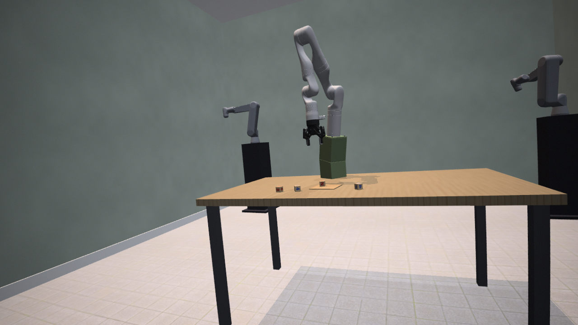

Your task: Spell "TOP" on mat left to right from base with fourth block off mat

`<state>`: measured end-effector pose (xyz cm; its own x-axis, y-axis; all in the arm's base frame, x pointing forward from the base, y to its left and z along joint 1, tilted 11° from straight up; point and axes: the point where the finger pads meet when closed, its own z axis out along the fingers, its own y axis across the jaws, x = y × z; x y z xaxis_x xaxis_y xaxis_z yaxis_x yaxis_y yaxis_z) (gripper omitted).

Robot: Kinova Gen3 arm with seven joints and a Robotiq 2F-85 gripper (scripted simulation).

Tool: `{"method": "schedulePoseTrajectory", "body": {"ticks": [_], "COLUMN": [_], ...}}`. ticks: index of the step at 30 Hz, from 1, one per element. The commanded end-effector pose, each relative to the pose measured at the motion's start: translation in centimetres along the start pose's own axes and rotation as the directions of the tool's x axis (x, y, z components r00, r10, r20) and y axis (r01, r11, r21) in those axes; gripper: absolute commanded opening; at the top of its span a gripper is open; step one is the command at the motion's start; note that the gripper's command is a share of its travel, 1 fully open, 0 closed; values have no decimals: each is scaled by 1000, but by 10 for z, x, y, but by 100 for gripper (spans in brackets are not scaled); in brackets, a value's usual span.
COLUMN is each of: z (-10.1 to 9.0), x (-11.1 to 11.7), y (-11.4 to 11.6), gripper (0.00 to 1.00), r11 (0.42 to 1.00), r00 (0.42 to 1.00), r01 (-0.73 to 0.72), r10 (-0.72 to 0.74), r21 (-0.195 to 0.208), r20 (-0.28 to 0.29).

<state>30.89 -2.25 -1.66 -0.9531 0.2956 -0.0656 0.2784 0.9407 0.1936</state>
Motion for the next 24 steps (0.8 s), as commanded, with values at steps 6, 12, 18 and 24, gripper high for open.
{"method": "schedulePoseTrajectory", "body": {"ticks": [6,12,18,24], "z": [0,0,0,5], "x": [0,0,0,-7], "y": [0,0,0,4], "gripper": [100,100,100,100], "r11": [1000,1000,1000,1000], "r00": [1000,1000,1000,1000], "r01": [0,0,0,-15], "r10": [0,0,0,15], "r21": [0,0,0,4], "r20": [1,1,1,-3]}}
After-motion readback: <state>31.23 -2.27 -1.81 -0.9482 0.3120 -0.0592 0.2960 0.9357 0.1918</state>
